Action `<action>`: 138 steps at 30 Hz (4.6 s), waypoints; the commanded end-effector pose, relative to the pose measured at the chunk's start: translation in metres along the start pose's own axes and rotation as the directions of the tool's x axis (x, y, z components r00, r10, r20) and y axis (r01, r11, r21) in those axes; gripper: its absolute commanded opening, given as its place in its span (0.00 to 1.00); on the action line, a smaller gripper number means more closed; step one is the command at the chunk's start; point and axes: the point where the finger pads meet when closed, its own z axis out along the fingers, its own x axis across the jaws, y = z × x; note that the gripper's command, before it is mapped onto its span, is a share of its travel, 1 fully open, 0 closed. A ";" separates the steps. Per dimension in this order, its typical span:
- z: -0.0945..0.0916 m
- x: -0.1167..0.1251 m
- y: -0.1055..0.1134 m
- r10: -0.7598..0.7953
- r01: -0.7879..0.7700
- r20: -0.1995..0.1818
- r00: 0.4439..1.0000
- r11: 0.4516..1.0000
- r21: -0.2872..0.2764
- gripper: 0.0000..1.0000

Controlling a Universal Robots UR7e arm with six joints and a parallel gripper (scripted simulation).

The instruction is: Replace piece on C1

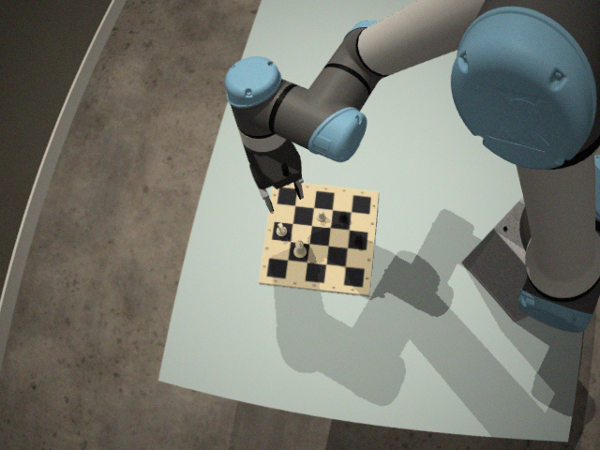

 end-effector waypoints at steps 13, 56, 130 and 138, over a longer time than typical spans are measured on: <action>-0.009 0.017 -0.012 -0.030 0.029 -0.015 0.999 0.994 -0.104 1.00; -0.004 0.010 -0.015 -0.318 0.318 0.016 0.948 0.943 -0.104 1.00; 0.030 0.010 -0.004 -0.277 0.281 0.046 -0.960 -0.955 0.094 1.00; 0.032 0.013 -0.005 -0.148 0.151 0.033 -0.988 -0.984 0.099 1.00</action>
